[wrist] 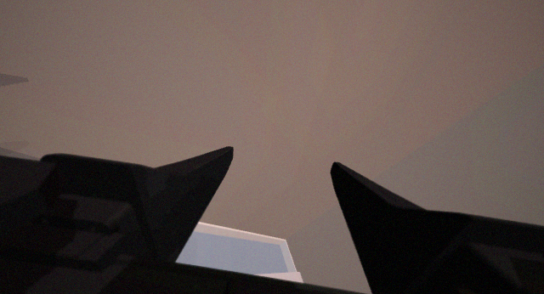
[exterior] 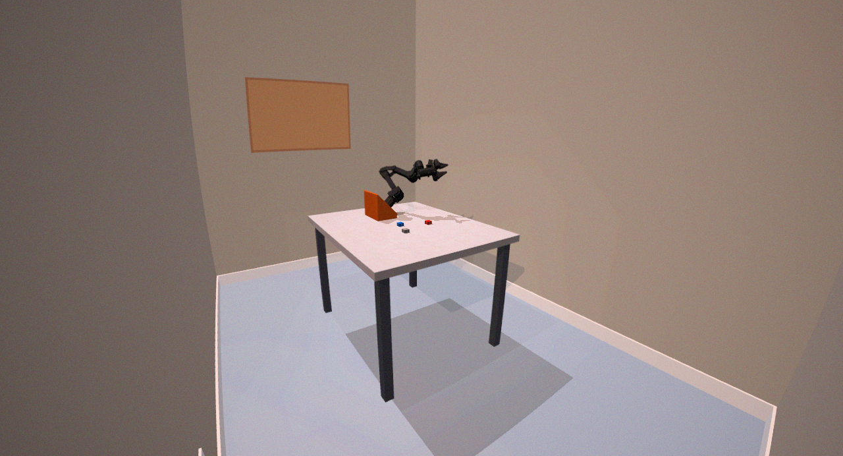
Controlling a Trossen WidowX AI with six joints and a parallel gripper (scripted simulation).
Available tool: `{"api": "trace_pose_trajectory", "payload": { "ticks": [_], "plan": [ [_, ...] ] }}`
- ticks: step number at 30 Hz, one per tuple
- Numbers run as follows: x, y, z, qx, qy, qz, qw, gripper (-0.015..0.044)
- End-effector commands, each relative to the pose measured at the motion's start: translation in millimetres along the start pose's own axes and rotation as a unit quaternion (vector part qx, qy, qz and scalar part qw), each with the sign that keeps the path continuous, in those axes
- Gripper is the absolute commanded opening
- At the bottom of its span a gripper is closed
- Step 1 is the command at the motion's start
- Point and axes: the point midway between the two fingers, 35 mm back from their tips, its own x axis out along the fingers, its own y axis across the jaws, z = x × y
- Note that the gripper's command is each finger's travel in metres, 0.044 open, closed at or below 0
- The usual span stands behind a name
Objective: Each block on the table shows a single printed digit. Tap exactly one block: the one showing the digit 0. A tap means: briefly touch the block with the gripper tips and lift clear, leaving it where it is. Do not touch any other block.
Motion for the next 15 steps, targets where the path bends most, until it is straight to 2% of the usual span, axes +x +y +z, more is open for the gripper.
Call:
{"api": "trace_pose_trajectory", "payload": {
  "ticks": [1,5,8,11,15],
  "plan": [
    [1.1,-1.8,-3.5,-0.002,0.008,-0.003,1.000,0.0400],
    [10.4,-41.0,-73.2,-0.032,0.157,-0.050,0.986,0.0400],
    [-1.6,-78.7,-132.5,-0.046,0.288,-0.088,0.953,0.0400],
    [-30.5,-114.4,-184.4,-0.043,0.410,-0.119,0.903,0.0400],
    [-88.7,-152.6,-237.6,-0.012,0.553,-0.150,0.819,0.0400]
  ]
}}
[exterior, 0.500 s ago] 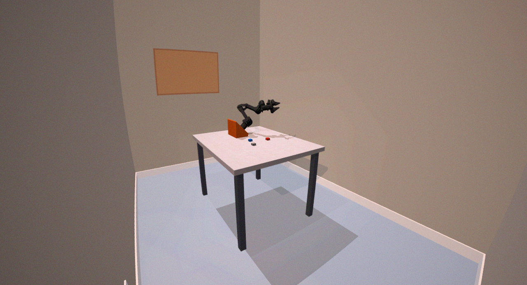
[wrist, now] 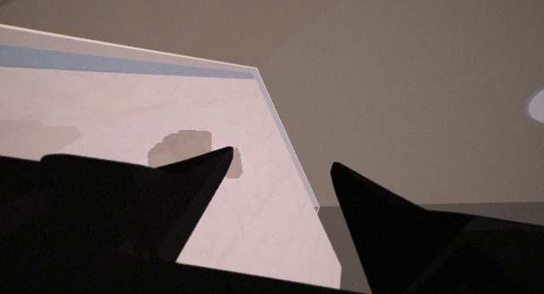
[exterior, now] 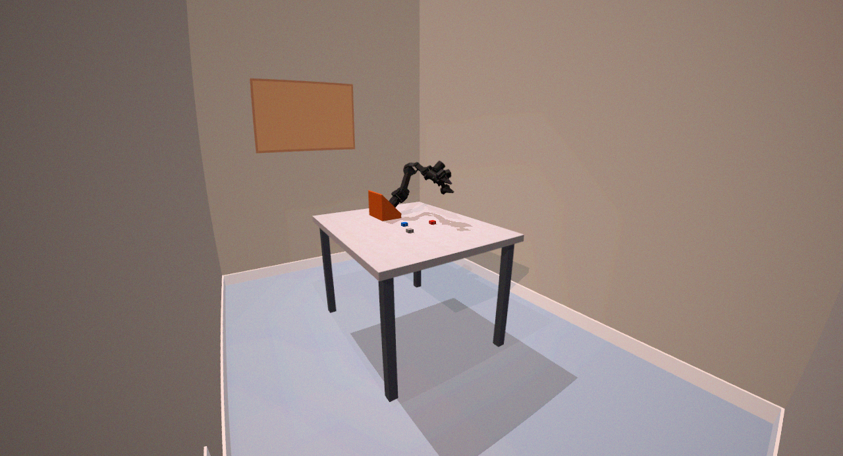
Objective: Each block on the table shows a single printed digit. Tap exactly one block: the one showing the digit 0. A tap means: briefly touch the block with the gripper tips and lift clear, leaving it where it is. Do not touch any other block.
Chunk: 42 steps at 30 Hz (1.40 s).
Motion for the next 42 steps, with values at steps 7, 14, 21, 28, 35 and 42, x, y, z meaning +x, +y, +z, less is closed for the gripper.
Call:
{"api": "trace_pose_trajectory", "payload": {
  "ticks": [7,14,21,28,35,42],
  "plan": [
    [-6.3,-62.3,-164.7,0.111,0.344,0.019,0.932,0.0400],
    [-63.9,-64.2,-247.0,0.279,0.502,0.101,0.813,0.0400],
    [-109.7,-53.1,-270.4,0.436,0.536,0.187,0.698,0.0400],
    [-109.7,-53.1,-270.4,0.436,0.536,0.187,0.698,0.0400],
    [-109.7,-53.1,-270.4,0.436,0.536,0.187,0.698,0.0400],
    [-109.7,-53.1,-270.4,0.436,0.536,0.187,0.698,0.0400]
  ]
}}
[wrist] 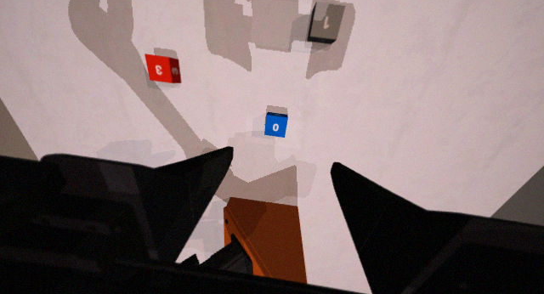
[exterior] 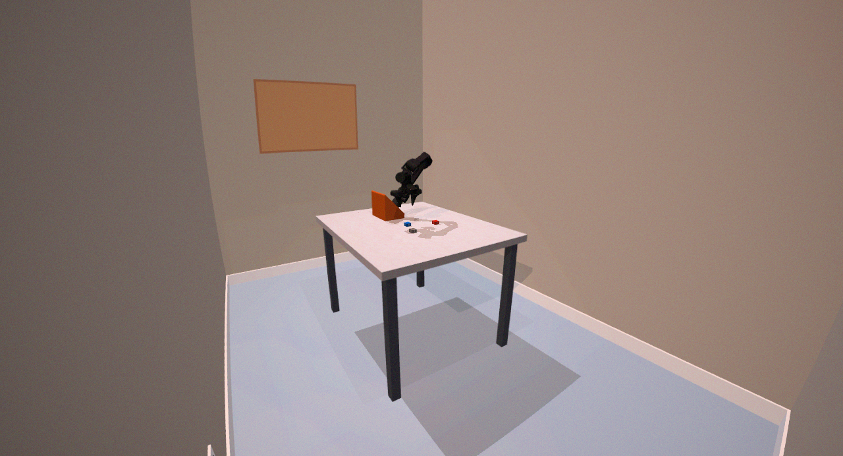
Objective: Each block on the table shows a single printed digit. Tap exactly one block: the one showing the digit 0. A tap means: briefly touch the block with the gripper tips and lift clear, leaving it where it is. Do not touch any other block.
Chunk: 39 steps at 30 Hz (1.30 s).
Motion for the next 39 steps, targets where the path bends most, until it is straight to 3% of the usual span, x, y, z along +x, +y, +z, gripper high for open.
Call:
{"api": "trace_pose_trajectory", "payload": {
  "ticks": [1,7,15,39],
  "plan": [
    [2.2,0.3,1.2,-0.001,-0.001,0.001,1.000,0.0374],
    [78.1,1.2,1.5,-0.002,-0.002,0.003,1.000,0.0216],
    [80.6,1.5,1.1,-0.002,-0.002,0.003,1.000,0.0020],
    [107.0,1.8,1.3,-0.002,-0.002,0.003,1.000,0.0020]
  ]
}}
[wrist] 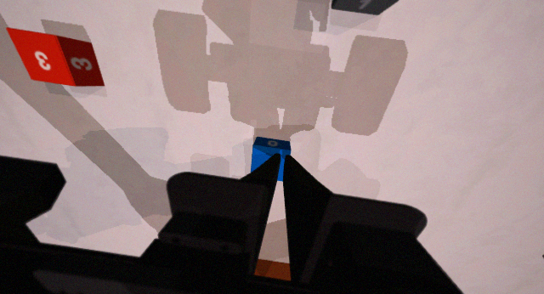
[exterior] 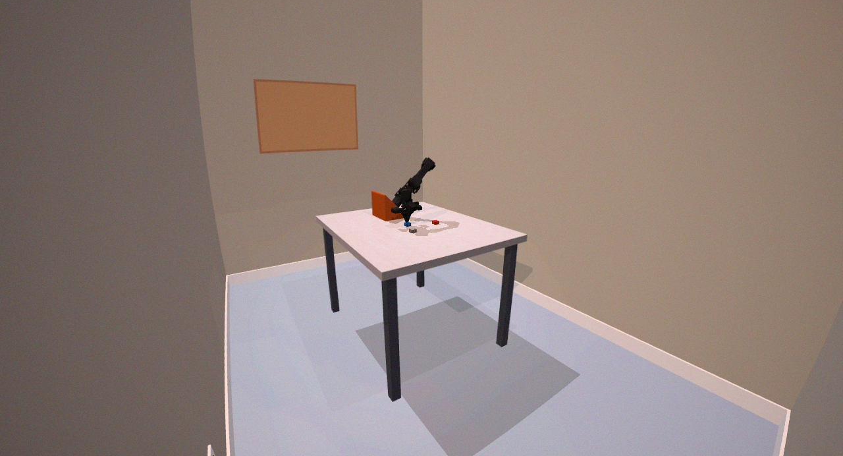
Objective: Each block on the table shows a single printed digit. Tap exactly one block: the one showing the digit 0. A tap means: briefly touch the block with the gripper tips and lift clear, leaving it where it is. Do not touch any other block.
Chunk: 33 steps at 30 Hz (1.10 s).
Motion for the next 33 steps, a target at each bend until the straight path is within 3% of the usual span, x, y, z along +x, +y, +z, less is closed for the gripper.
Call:
{"api": "trace_pose_trajectory", "payload": {
  "ticks": [1,8,15,18,23,29,33],
  "plan": [
    [7.0,0.7,-2.6,0.005,0.002,0.004,1.000,0.0020],
    [9.2,0.8,-2.8,0.005,0.002,0.004,1.000,0.0020],
    [-21.0,0.3,-2.6,0.005,0.002,0.004,1.000,0.0020],
    [-32.4,21.8,11.0,0.006,0.001,0.000,1.000,0.0099],
    [-68.7,116.0,36.1,0.007,0.000,-0.005,1.000,0.0230],
    [-102.7,227.4,14.8,0.005,0.002,0.006,1.000,0.0387],
    [-104.4,233.0,12.3,0.005,0.002,0.007,1.000,0.0400]
  ]
}}
